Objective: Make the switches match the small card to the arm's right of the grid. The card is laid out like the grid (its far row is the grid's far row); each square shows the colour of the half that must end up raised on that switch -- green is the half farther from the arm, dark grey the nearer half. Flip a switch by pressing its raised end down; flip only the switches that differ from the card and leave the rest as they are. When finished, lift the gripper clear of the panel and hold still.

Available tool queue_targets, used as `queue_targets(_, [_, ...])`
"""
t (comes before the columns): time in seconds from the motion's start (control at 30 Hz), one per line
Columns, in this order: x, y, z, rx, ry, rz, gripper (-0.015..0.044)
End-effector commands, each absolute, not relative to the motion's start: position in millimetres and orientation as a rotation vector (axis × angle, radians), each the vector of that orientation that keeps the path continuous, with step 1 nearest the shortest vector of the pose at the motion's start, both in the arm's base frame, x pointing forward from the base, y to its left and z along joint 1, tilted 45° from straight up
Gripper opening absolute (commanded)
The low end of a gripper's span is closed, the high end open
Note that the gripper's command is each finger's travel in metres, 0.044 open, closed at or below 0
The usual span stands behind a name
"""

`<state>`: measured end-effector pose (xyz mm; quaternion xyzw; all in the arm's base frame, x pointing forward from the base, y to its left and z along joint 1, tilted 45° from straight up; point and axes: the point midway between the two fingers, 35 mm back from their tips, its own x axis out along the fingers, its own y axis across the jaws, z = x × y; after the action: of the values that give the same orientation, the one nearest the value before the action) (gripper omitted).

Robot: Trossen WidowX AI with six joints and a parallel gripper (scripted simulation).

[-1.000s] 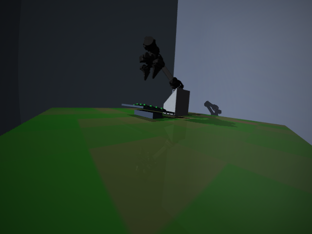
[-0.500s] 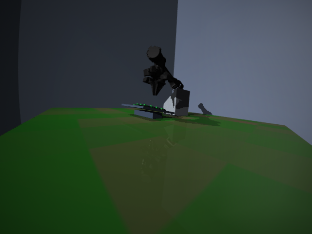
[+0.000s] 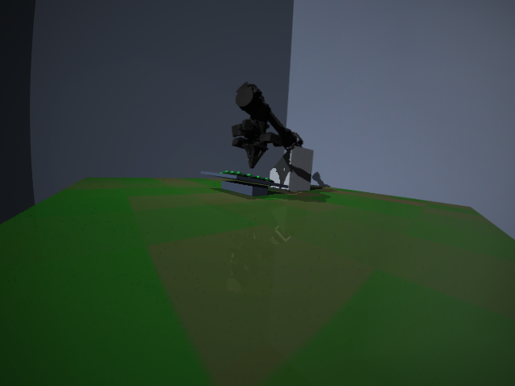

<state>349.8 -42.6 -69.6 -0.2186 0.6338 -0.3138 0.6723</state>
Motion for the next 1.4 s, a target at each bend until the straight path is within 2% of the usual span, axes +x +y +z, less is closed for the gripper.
queue_targets(0.0, [348.6, -47.6, -73.0, -0.500, 1.432, -0.710, 0.0000])
queue_targets(1.37, [348.9, -57.6, -82.8, -0.501, 1.432, -0.710, 0.0000])
